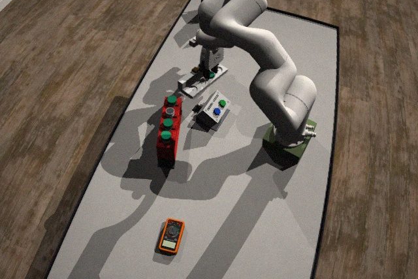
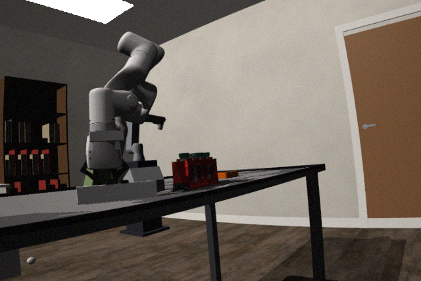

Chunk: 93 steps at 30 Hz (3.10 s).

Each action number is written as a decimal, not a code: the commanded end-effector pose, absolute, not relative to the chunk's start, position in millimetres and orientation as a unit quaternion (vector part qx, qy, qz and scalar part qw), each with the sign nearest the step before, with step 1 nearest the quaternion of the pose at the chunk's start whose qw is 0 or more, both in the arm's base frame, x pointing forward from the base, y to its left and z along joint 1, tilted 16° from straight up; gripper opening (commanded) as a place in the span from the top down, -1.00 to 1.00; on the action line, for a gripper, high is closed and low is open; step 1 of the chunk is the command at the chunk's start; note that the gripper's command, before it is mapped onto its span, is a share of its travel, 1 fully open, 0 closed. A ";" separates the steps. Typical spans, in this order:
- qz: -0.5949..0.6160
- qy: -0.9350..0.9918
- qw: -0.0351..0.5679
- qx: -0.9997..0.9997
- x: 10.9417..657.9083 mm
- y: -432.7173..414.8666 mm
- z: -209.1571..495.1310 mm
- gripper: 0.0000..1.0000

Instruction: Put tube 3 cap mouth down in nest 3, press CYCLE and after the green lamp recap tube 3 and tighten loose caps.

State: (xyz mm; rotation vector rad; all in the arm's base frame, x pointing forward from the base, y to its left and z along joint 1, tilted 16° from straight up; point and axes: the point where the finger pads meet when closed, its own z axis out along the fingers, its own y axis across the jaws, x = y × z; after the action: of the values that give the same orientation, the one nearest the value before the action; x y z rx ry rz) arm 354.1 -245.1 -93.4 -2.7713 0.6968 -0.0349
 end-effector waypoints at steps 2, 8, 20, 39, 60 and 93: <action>-0.014 0.242 0.140 -0.960 355.0 -246.9 -92.1 0.08; -0.014 0.242 0.140 -0.960 353.6 -250.9 -77.8 0.08; -0.014 0.242 0.140 -0.960 348.0 -266.7 -20.2 0.08; -0.014 0.242 0.140 -0.960 342.2 -283.4 40.4 0.08; 0.061 0.702 0.130 -0.698 309.5 -177.7 40.2 1.00; 0.076 0.782 0.120 -0.607 270.0 -47.2 34.6 1.00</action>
State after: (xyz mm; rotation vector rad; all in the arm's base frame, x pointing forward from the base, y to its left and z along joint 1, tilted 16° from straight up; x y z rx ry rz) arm 268.8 -48.5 39.0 -1.7744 2.2858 0.2253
